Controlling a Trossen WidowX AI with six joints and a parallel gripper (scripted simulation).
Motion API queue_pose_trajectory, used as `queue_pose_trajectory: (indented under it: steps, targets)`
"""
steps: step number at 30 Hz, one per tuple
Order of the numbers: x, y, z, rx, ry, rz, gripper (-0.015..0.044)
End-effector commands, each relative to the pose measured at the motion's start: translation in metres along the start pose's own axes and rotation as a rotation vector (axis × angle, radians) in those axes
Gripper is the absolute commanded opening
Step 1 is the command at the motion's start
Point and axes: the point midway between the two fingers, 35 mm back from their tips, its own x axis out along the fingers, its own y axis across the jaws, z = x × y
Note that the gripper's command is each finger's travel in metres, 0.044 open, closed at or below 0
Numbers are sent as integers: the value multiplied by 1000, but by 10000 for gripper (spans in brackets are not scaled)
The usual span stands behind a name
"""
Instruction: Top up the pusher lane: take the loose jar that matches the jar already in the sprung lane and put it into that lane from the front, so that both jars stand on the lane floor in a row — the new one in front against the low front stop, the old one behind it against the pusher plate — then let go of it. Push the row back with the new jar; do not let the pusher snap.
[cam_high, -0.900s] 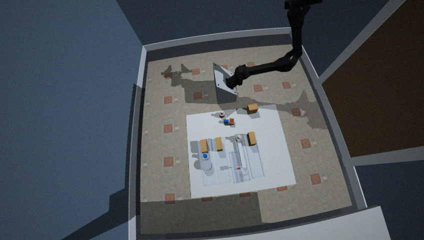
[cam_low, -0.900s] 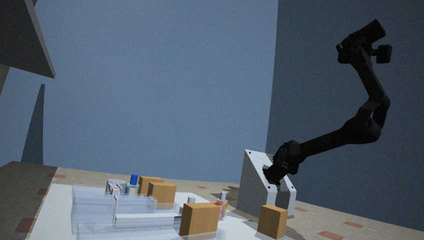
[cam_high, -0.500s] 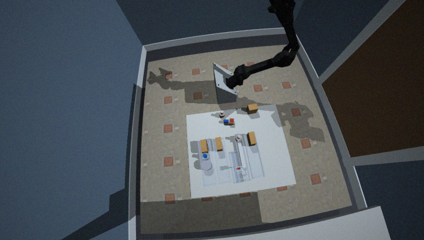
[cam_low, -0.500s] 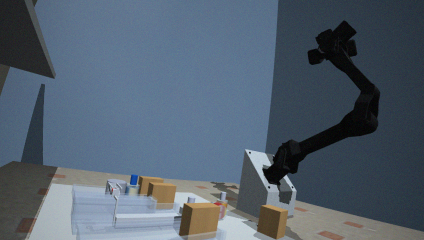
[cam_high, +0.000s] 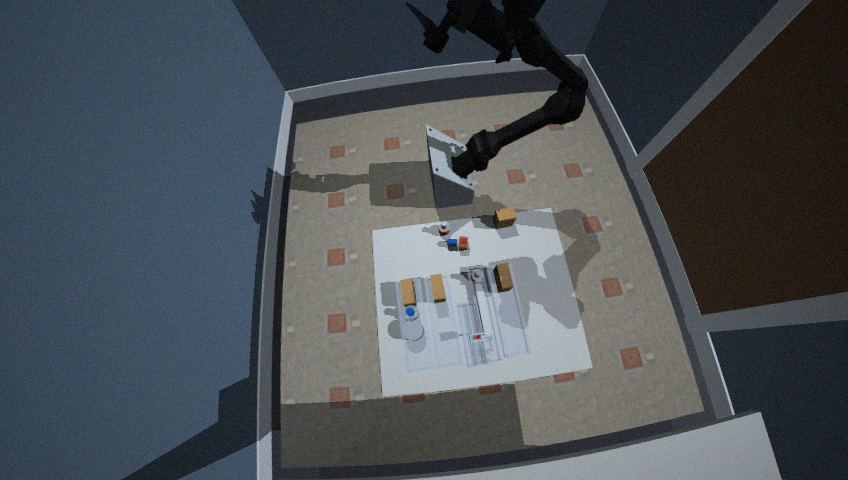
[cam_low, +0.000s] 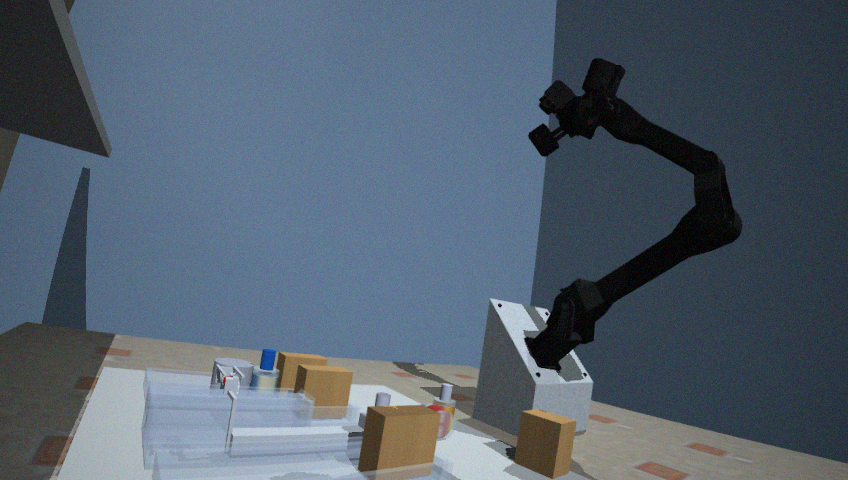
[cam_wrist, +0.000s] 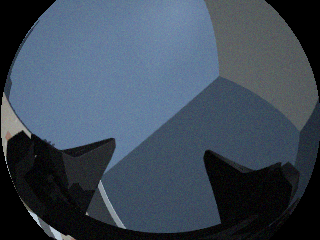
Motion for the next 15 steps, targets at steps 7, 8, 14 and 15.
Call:
queue_pose_trajectory:
  steps: [7, 8, 14, 15]
  targets:
    - [-3, 137, 26, -252, -139, 380, 440]
    - [-6, 153, 27, -276, -152, 428, 440]
    - [-35, 247, 22, -417, -211, 722, 440]
    - [-42, 263, 20, -445, -219, 776, 440]
